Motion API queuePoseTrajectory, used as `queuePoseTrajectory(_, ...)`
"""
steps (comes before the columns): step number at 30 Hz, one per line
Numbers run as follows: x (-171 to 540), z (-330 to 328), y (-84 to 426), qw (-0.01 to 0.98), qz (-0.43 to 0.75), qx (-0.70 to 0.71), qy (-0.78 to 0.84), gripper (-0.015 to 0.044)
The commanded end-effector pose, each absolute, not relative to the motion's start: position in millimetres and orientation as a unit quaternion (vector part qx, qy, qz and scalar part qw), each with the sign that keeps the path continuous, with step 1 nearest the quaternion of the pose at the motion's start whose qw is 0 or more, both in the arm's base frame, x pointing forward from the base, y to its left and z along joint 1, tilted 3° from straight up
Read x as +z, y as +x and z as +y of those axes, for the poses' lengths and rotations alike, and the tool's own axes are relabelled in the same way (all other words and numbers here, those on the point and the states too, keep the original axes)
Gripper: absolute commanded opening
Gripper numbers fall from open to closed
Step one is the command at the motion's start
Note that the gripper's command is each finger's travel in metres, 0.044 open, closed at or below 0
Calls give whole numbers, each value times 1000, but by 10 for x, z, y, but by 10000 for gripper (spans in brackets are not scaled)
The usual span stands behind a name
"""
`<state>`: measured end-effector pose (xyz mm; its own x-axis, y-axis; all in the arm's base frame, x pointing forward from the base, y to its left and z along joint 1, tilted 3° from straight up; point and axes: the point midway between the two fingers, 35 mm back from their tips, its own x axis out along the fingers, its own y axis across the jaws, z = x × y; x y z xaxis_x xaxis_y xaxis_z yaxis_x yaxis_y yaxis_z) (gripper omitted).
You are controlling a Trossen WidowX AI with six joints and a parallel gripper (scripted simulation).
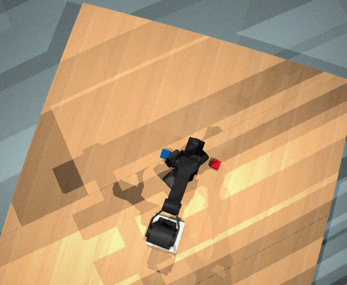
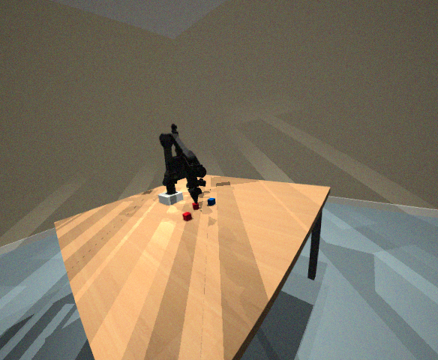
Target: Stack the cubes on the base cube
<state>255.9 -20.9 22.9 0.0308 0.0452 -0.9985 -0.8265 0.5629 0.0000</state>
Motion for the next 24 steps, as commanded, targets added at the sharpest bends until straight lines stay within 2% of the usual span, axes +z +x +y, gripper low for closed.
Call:
queuePoseTrajectory(1,130,-206,2525,638,613,340,-319,265)
queuePoseTrajectory(13,-40,-198,2521,638,613,340,-318,265)
queuePoseTrajectory(19,-40,-198,2521,638,613,340,-318,107)
queuePoseTrajectory(24,-22,-199,2525,638,613,340,-318,105)
